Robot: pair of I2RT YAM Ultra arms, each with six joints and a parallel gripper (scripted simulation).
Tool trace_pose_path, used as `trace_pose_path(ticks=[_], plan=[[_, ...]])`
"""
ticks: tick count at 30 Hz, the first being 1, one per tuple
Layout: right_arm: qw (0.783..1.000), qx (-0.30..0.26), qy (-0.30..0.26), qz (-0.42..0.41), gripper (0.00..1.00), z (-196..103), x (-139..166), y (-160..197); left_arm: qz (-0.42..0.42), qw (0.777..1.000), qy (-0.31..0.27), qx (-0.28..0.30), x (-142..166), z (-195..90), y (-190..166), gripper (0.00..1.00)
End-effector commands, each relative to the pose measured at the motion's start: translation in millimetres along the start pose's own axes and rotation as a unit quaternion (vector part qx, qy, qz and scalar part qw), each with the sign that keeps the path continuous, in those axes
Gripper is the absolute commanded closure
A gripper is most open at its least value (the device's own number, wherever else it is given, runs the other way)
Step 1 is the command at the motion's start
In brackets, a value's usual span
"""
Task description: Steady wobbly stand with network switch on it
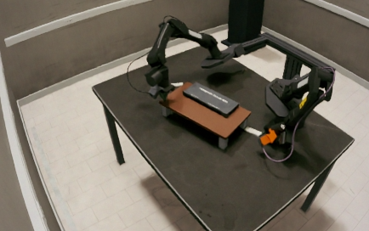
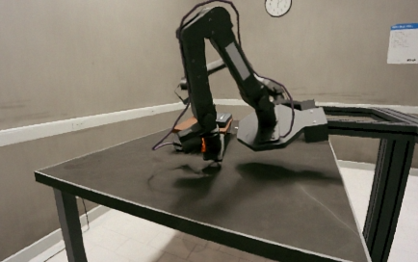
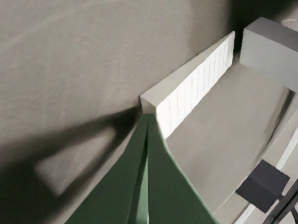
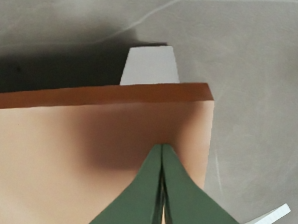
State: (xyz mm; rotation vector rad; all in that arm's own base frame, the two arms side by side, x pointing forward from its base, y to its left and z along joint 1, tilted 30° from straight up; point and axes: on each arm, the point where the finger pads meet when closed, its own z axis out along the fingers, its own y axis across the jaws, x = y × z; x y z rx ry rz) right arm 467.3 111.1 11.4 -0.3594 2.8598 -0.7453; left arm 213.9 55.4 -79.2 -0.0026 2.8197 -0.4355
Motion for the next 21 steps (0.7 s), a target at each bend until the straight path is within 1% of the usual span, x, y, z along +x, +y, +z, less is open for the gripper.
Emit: trace_pose_path(ticks=[1, 2, 3, 7, 9, 13, 16, 18, 19, 21], plan=[[1.0, -0.004, -0.02, -0.004, 1.0, -6.1, -8.8, 8.9, 0.006, 1.0, 0.0, 0.009, -0.5, 5.3, -4.0, 1.0], [1.0, -0.004, -0.02, -0.004, 1.0, -6.1, -8.8, 8.9, 0.001, 1.0, -0.002, 0.002, -0.4, 4.4, -3.5, 1.0], [1.0, -0.004, -0.02, -0.004, 1.0, -6.1, -8.8, 8.9, -0.006, 1.0, 0.012, 0.013, 11.6, 9.2, -10.0, 1.0], [1.0, -0.004, -0.02, -0.004, 1.0, -6.1, -8.8, 8.9, -0.001, 1.0, 0.0, 0.007, 3.6, 6.7, -8.7, 1.0], [1.0, -0.004, -0.02, -0.004, 1.0, -6.1, -8.8, 8.9, -0.005, 1.0, 0.01, 0.01, 9.1, 10.6, -10.2, 1.0], [1.0, -0.004, -0.02, -0.004, 1.0, -6.1, -8.8, 8.9, -0.004, 1.0, 0.009, 0.008, 9.0, 11.4, -11.2, 1.0], [1.0, -0.004, -0.02, -0.004, 1.0, -6.1, -8.8, 8.9, 0.005, 1.0, 0.002, 0.009, 0.9, 11.1, -9.5, 1.0], [1.0, -0.004, -0.02, -0.004, 1.0, -6.1, -8.8, 8.9, 0.005, 1.0, 0.002, 0.009, 0.9, 11.1, -9.5, 1.0], [1.0, -0.004, -0.02, -0.004, 1.0, -6.1, -8.8, 8.9, 0.007, 1.0, -0.014, -0.006, -6.9, 4.6, -7.3, 1.0], [1.0, -0.004, -0.02, -0.004, 1.0, -6.1, -8.8, 8.9, 0.006, 1.0, -0.014, -0.001, -4.5, 5.3, -11.1, 1.0]])
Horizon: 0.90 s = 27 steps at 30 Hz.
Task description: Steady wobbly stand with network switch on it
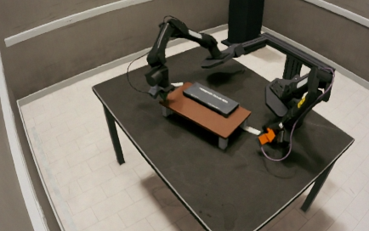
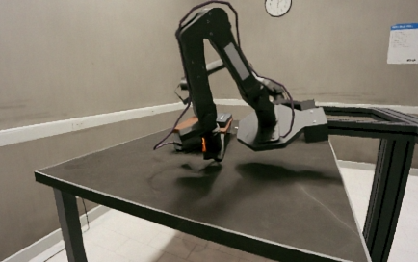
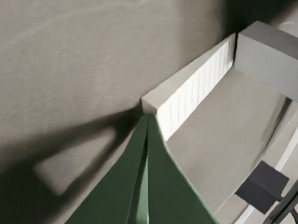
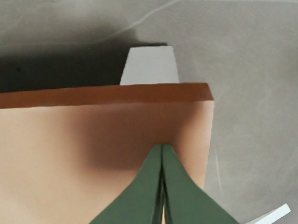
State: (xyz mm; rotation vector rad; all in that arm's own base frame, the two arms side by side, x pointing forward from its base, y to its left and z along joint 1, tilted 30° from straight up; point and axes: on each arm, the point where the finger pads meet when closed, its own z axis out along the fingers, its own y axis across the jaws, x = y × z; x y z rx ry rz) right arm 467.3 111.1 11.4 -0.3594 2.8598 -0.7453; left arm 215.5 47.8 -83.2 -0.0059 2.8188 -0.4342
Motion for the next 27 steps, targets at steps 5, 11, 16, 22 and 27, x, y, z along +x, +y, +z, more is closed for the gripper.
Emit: trace_pose_path(ticks=[5, 11, 16, 22, 27], plan=[[1.0, -0.004, -0.02, -0.004, 1.0, -6.1, -8.8, 8.9, -0.004, 1.0, 0.01, 0.011, 9.2, 8.8, -9.5, 1.0], [1.0, -0.004, -0.02, -0.004, 1.0, -6.1, -8.8, 8.9, -0.002, 1.0, 0.008, 0.007, 6.6, 10.6, -9.5, 1.0], [1.0, -0.004, -0.02, -0.004, 1.0, -6.1, -8.8, 8.9, -0.005, 1.0, 0.014, 0.011, 13.0, 12.4, -14.1, 1.0], [1.0, -0.004, -0.02, -0.004, 1.0, -6.1, -8.8, 8.9, -0.003, 1.0, 0.009, 0.008, 7.9, 13.8, -13.5, 1.0], [1.0, -0.004, -0.02, -0.004, 1.0, -6.1, -8.8, 8.9, -0.002, 1.0, 0.008, 0.005, 8.9, 14.0, -15.4, 1.0]])
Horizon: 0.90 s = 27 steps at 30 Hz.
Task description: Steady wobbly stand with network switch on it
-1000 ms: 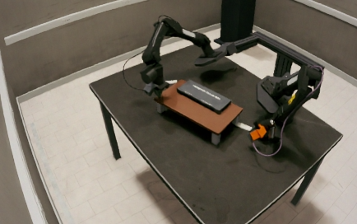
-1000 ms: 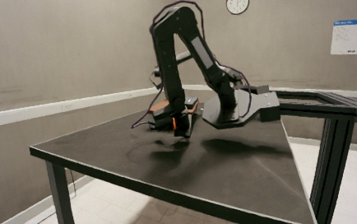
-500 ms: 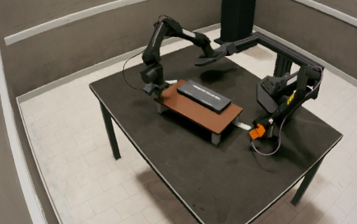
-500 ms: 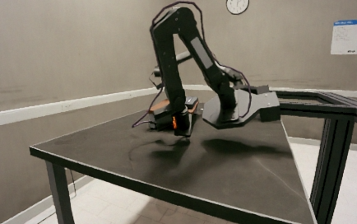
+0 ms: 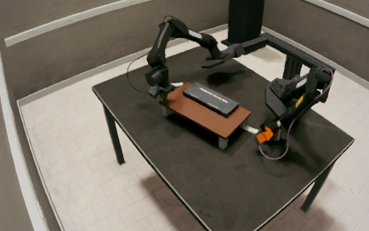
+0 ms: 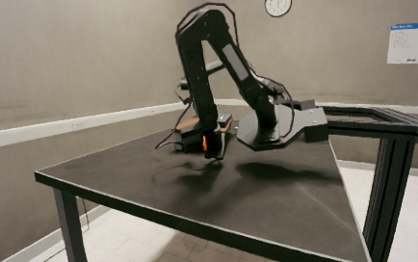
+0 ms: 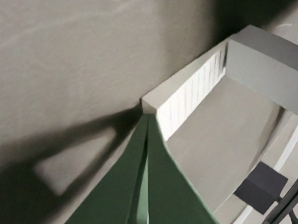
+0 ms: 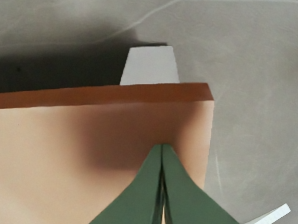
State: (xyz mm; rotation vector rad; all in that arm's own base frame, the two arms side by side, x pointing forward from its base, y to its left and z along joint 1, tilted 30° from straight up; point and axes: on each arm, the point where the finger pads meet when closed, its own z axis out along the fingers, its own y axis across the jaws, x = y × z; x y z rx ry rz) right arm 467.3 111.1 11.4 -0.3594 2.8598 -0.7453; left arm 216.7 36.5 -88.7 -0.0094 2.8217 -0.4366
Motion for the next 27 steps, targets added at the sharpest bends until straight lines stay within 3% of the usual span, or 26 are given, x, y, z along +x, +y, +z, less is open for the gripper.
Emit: trace_pose_path(ticks=[1, 27], plan=[[1.0, -0.004, -0.02, -0.004, 1.0, -6.1, -8.8, 8.9, 0.001, 1.0, 0.002, 0.008, 5.3, 5.0, -7.7, 1.0], [1.0, -0.004, -0.02, -0.004, 1.0, -6.1, -8.8, 8.9, -0.001, 1.0, 0.006, 0.009, 7.5, 13.2, -15.5, 1.0]])
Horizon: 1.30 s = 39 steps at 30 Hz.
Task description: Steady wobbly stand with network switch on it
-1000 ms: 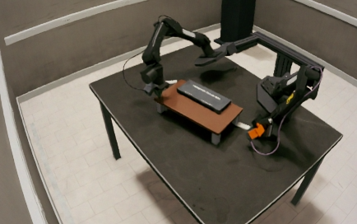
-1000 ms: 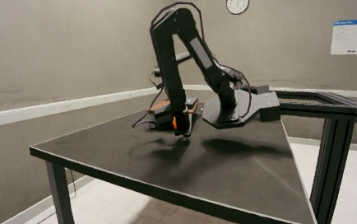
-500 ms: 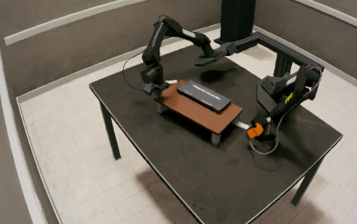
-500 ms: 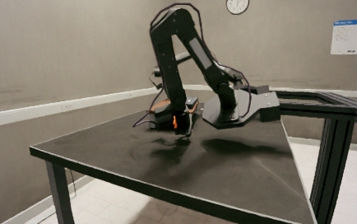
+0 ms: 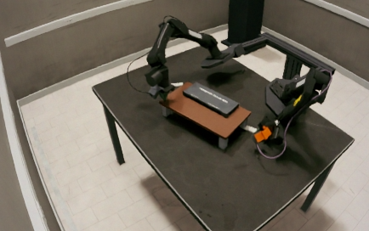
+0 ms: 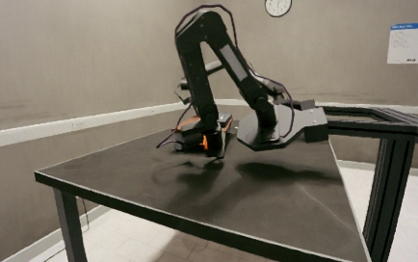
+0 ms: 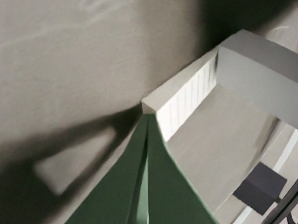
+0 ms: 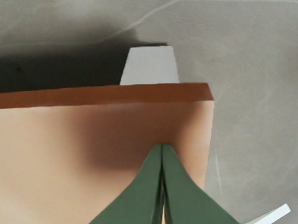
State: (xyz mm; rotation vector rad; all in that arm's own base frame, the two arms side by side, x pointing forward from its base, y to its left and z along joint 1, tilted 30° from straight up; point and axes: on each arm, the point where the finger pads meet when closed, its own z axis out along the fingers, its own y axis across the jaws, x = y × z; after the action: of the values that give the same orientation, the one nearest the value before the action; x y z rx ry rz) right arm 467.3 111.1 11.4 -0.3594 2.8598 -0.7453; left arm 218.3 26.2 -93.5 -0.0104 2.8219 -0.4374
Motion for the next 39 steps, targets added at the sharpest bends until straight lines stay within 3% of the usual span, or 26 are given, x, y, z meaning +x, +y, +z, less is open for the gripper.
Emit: trace_pose_path(ticks=[1, 7, 12, 16, 23, 29, 35, 39], plan=[[1.0, -0.004, -0.02, -0.004, 1.0, -6.1, -8.8, 8.9, 0.001, 1.0, 0.003, 0.006, 3.2, 5.8, -5.3, 1.0], [1.0, -0.004, -0.02, -0.004, 1.0, -6.1, -8.8, 8.9, 0.0, 1.0, 0.004, 0.006, 7.7, 6.5, -9.7, 1.0], [1.0, -0.004, -0.02, -0.004, 1.0, -6.1, -8.8, 8.9, 0.008, 1.0, -0.015, -0.003, -7.2, 2.8, -6.4, 1.0], [1.0, -0.004, -0.02, -0.004, 1.0, -6.1, -8.8, 8.9, -0.003, 1.0, 0.012, 0.008, 12.0, 11.1, -12.2, 1.0], [1.0, -0.004, -0.02, -0.004, 1.0, -6.1, -8.8, 8.9, -0.002, 1.0, 0.009, 0.006, 10.7, 12.3, -14.3, 1.0], [1.0, -0.004, -0.02, -0.004, 1.0, -6.1, -8.8, 8.9, 0.007, 1.0, -0.012, -0.002, -5.8, 9.1, -11.8, 1.0], [1.0, -0.004, -0.02, -0.004, 1.0, -6.1, -8.8, 8.9, -0.004, 1.0, 0.014, 0.007, 13.9, 16.8, -17.8, 1.0], [1.0, -0.004, -0.02, -0.004, 1.0, -6.1, -8.8, 8.9, -0.002, 1.0, 0.009, 0.011, 11.0, 16.9, -20.9, 1.0]])
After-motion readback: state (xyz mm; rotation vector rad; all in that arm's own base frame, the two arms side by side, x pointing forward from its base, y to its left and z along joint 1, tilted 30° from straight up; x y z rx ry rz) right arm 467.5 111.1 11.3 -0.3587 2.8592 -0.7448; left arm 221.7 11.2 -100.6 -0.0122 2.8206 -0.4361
